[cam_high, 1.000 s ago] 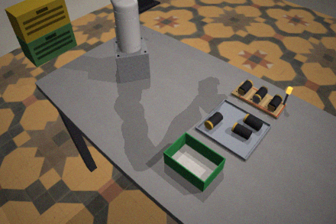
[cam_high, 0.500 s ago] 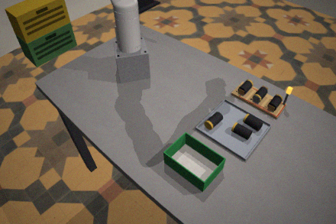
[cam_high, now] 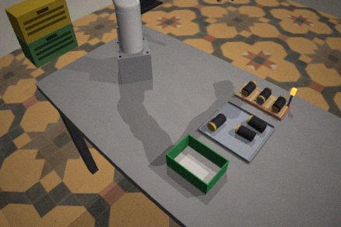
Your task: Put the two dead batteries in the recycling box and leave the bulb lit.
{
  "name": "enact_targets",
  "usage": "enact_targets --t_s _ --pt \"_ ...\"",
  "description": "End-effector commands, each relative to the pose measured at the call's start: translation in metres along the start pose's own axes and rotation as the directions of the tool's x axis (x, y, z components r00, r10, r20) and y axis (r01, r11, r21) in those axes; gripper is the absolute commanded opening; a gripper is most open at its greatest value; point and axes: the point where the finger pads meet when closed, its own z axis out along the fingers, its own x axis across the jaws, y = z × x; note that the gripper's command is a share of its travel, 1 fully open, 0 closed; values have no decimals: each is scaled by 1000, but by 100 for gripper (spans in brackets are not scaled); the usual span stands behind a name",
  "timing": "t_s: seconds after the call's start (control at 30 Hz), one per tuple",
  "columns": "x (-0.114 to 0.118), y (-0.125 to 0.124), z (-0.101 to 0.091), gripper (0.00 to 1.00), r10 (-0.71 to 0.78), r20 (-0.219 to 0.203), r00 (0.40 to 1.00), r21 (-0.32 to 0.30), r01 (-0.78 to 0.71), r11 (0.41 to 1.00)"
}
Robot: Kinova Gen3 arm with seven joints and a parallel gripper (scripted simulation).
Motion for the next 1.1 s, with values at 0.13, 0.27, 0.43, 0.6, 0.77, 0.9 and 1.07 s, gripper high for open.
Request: enact_targets --t_s 0.13,0.27,0.43,0.6,0.77,0.9,1.07 --pt "-11 -14 10 100 83 -7 997 -17 -83 996" --pt "-11 -14 10 100 83 -7 997 -17 -83 996" --pt "-22 -30 20 100 164 -13 986 -32 -164 986" --pt "-22 -30 20 100 164 -13 986 -32 -164 986" --pt "-22 -30 20 100 164 -13 986 -32 -164 986" --pt "-31 -46 30 100 242 -19 970 -45 -243 969" --pt "-31 -46 30 100 242 -19 970 -45 -243 969"
